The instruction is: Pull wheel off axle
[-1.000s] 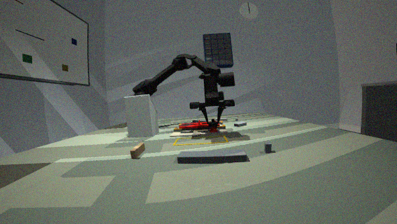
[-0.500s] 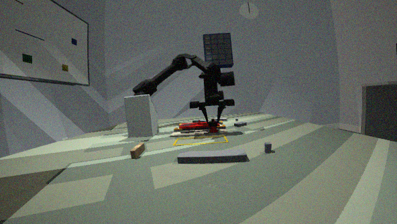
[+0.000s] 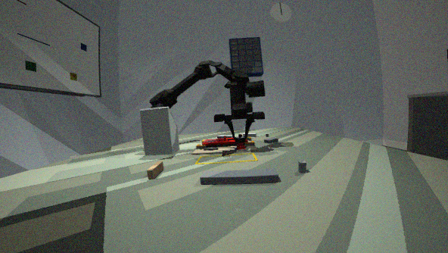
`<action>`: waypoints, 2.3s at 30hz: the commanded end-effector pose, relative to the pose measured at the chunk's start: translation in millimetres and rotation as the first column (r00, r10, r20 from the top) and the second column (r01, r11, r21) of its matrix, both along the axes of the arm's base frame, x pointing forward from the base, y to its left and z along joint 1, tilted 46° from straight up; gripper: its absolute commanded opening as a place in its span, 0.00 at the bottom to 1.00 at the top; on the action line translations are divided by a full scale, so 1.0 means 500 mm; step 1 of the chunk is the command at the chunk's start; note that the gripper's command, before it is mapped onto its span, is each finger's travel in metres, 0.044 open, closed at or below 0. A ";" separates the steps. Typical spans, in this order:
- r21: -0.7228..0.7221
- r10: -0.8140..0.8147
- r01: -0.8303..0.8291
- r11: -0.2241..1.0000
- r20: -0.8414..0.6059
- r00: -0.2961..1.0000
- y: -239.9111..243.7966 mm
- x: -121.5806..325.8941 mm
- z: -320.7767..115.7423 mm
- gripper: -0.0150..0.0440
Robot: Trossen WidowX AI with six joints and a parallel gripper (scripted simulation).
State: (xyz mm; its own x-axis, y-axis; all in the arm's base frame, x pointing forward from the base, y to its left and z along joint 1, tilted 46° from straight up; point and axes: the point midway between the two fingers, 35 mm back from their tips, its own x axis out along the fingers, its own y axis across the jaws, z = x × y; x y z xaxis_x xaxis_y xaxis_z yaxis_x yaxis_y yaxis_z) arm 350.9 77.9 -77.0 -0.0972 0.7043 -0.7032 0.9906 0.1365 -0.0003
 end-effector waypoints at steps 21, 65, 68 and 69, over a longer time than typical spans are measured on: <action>-0.002 -0.005 0.005 1.000 0.003 1.000 -0.017 0.003 0.016 0.25; 0.000 -0.010 0.010 1.000 0.003 1.000 -0.038 0.005 0.036 0.25; 0.000 -0.010 0.010 1.000 0.003 1.000 -0.040 0.005 0.037 0.25; 0.000 -0.010 0.010 1.000 0.003 1.000 -0.040 0.006 0.038 0.25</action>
